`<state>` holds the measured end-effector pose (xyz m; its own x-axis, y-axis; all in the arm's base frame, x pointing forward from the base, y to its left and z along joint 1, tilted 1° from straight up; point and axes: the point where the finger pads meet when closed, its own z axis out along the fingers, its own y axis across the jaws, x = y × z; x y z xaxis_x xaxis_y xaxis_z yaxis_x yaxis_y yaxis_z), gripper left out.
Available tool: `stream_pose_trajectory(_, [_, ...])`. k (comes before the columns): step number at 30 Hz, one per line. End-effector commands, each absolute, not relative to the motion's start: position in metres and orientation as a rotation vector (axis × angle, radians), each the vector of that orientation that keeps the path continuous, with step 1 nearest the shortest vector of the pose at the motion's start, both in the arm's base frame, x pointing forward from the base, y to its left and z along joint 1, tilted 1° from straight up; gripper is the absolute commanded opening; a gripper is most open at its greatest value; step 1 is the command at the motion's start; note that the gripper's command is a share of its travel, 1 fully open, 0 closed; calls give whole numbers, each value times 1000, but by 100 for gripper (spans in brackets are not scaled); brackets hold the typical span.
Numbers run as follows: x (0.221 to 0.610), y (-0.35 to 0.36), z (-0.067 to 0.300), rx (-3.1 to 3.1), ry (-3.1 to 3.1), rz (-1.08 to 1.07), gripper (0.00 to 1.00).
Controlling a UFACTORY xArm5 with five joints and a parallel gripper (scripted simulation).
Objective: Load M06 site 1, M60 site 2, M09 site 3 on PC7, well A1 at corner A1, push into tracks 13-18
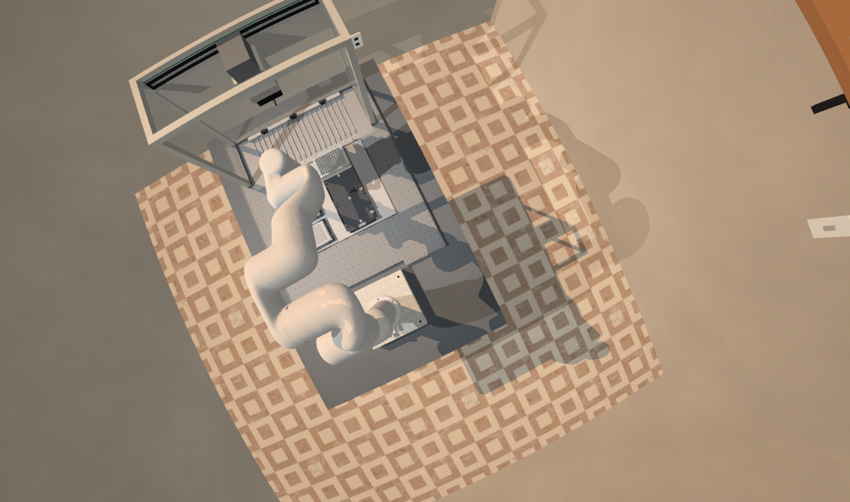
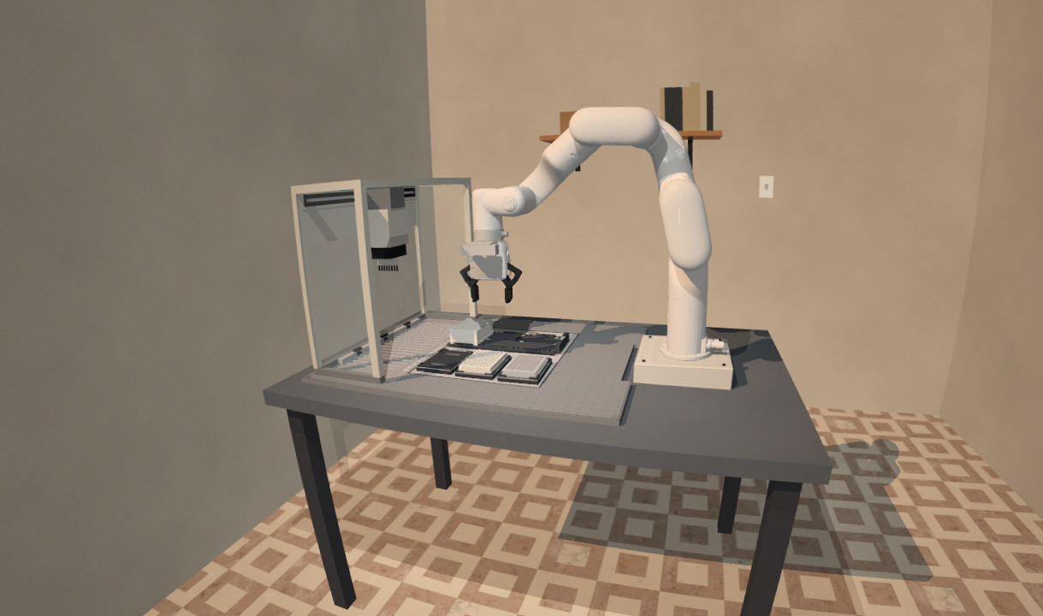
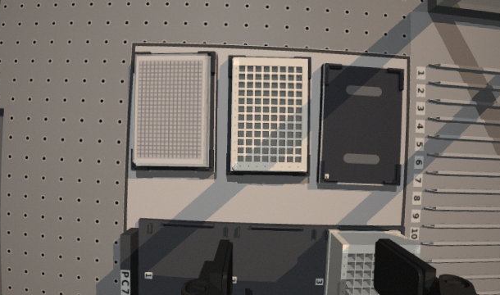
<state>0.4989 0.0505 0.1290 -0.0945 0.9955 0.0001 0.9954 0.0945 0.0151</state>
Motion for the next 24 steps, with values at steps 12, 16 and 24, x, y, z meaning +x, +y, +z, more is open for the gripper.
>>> stream_pose_trajectory(12, [446,91,124,2105,2312,28,100])
stream_pose_trajectory(16, [430,103,121,2105,2312,28,100])
stream_pose_trajectory(24, [406,121,118,2105,2312,28,100])
